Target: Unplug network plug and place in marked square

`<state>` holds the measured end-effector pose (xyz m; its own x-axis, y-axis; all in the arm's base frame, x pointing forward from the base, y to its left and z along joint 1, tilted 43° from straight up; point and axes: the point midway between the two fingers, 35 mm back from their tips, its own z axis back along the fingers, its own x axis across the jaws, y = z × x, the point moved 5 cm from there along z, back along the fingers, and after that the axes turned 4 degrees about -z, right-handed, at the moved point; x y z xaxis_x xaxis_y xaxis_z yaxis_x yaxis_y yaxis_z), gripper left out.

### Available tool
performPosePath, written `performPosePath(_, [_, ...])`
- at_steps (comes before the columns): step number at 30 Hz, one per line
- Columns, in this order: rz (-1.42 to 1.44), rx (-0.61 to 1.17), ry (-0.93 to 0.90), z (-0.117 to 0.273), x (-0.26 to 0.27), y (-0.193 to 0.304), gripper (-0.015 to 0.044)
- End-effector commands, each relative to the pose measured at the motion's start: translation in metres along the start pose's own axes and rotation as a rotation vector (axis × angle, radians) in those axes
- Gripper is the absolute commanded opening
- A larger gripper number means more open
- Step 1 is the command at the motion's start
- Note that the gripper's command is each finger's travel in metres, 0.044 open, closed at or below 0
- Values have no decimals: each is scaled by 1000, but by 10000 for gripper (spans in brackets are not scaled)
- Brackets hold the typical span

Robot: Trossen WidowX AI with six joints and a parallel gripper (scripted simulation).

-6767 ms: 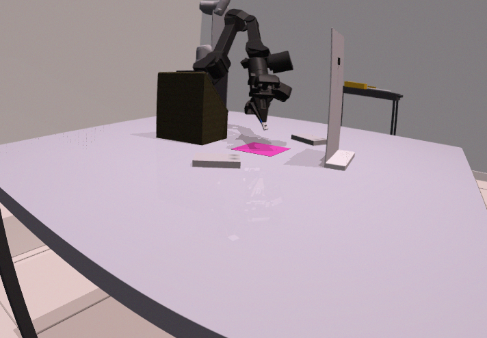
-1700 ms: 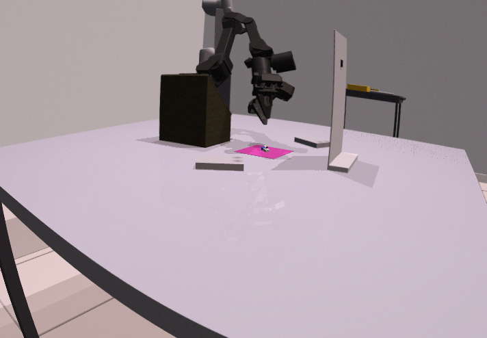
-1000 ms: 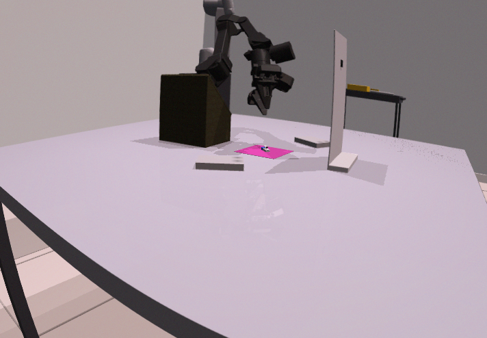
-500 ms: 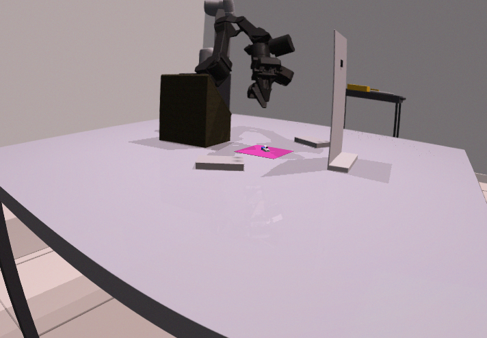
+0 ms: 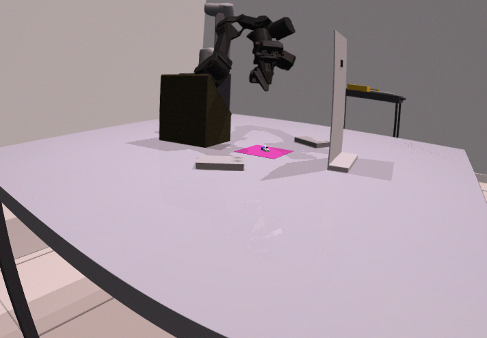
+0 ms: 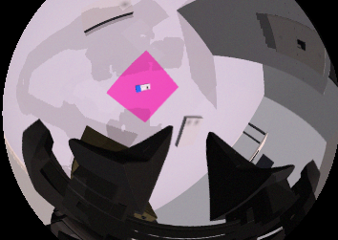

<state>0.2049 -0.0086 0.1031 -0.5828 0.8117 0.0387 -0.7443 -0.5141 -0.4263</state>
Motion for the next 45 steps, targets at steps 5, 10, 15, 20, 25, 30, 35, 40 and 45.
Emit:
performPosePath(5, [5, -7, -3, 21, -12, 0, 156])
performPosePath(10, [5, -11, -2, 36, -20, 1, 156])
performPosePath(15, [5, -15, -2, 47, -24, 2, 156])
performPosePath(20, [5, -15, -2, 47, -24, 2, 287])
performPosePath(25, [5, -15, -2, 47, -24, 2, 419])
performPosePath(30, [5, -15, -2, 47, -24, 2, 440])
performPosePath(35, [5, -15, -2, 47, -24, 2, 440])
performPosePath(40, [5, -15, -2, 47, -24, 2, 440])
performPosePath(45, [5, -15, -2, 47, -24, 2, 440])
